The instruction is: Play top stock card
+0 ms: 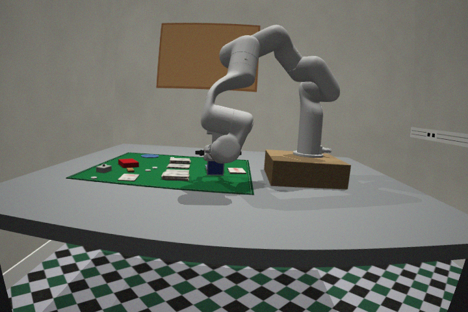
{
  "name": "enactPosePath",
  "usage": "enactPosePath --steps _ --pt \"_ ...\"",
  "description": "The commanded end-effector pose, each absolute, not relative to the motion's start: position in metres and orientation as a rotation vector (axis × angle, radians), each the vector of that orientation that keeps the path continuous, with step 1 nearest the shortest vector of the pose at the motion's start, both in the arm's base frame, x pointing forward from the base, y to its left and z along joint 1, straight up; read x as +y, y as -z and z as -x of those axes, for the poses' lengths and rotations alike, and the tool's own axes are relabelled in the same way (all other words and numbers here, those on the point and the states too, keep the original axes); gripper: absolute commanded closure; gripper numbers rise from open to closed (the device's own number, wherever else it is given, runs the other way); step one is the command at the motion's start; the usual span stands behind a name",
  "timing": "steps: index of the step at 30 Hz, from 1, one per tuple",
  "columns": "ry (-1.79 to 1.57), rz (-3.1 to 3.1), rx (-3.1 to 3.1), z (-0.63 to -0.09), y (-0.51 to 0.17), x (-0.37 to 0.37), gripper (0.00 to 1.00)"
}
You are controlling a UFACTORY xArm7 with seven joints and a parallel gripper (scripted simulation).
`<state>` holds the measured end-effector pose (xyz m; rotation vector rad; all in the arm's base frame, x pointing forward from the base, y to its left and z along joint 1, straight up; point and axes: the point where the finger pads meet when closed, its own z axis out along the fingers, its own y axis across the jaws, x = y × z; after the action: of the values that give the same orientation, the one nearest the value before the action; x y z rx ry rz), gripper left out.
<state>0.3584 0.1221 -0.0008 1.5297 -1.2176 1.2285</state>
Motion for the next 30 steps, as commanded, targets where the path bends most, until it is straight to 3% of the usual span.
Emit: enactPosePath --steps 1,30 --pt "-1.23 -1.53 -1.221 -0.359 0.001 0.125 0.26" --pt "-1.23 -1.53 -1.221 -0.355 0.01 0.145 0.26"
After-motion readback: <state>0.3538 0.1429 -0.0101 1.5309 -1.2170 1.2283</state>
